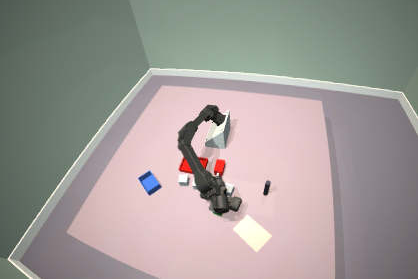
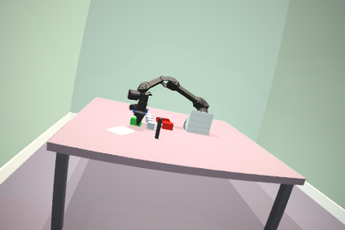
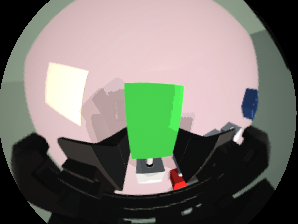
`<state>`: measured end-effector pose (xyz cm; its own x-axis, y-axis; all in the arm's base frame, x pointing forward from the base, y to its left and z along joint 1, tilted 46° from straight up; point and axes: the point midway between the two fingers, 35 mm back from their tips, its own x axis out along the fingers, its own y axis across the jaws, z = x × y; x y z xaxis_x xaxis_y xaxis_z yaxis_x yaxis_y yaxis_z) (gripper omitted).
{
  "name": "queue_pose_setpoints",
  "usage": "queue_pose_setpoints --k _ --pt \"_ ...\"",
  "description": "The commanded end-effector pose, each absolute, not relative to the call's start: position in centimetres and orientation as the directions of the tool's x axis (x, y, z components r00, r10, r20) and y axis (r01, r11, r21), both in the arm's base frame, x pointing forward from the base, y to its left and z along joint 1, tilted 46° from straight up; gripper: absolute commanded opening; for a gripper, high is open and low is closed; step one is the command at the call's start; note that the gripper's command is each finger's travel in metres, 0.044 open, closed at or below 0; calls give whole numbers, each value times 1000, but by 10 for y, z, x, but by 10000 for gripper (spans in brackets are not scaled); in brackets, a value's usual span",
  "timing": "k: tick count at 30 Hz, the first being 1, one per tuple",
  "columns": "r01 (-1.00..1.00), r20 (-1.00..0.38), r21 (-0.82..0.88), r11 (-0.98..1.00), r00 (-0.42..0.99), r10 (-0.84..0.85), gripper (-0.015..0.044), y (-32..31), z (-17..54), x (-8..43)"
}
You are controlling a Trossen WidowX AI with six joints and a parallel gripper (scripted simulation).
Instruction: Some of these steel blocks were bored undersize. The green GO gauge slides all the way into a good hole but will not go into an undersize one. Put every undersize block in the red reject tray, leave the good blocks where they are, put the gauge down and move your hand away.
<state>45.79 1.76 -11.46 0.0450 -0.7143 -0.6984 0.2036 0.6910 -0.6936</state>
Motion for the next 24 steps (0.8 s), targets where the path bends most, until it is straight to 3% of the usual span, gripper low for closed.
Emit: queue_pose_setpoints --k 1,24 --pt "202 -697 -694 691 52 -716 0 19 -113 458" --pt "202 -697 -694 691 53 -716 0 20 -114 459"
